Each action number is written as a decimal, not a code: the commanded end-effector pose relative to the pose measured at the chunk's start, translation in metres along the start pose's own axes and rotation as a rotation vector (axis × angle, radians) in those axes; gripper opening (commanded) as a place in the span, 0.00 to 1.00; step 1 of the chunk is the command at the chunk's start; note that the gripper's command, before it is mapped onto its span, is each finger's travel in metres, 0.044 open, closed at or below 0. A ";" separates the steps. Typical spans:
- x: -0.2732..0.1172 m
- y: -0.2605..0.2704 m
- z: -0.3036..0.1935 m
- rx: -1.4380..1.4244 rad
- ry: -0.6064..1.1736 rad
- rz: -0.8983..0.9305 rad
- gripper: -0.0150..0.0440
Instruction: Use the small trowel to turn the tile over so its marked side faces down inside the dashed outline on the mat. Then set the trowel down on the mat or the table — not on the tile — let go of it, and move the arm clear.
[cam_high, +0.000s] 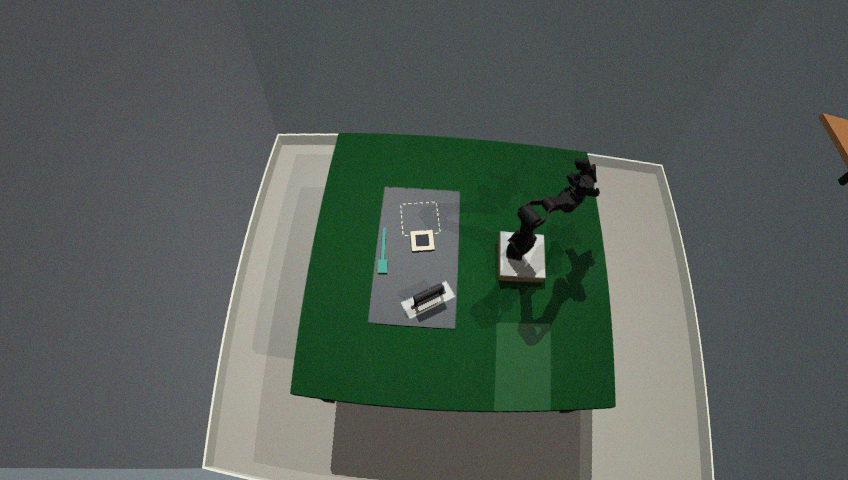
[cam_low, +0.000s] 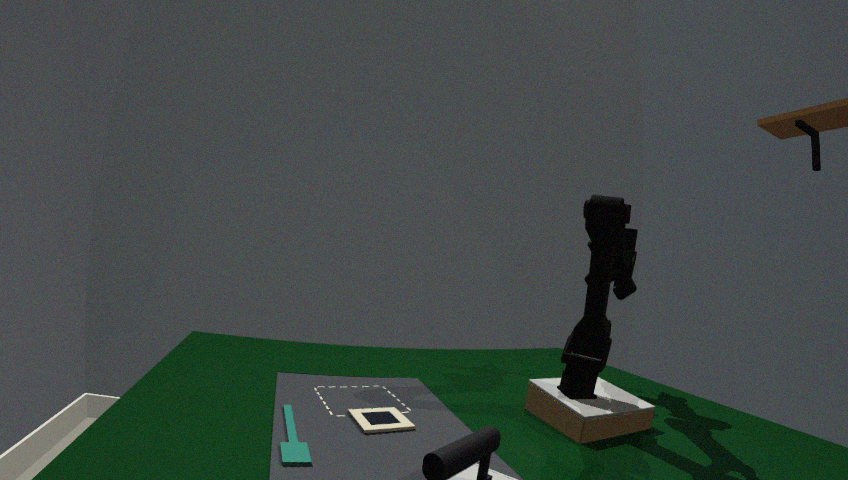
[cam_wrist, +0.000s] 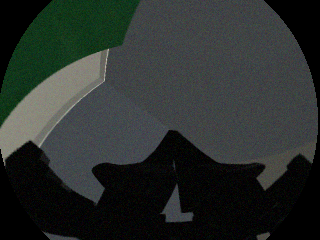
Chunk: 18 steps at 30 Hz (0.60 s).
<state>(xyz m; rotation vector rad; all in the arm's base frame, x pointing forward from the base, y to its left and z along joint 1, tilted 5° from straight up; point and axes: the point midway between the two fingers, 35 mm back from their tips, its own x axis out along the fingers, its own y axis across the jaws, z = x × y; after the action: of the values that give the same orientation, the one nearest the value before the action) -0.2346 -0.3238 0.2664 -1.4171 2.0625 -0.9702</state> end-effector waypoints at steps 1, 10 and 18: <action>0.000 0.000 0.000 0.000 0.000 0.000 0.25; 0.000 0.000 0.000 0.000 0.000 0.000 0.42; 0.000 0.000 0.000 0.000 0.000 0.000 0.42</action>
<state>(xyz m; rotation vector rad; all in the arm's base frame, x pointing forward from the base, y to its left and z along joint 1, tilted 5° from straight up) -0.2346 -0.3238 0.2664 -1.4171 2.0625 -0.9702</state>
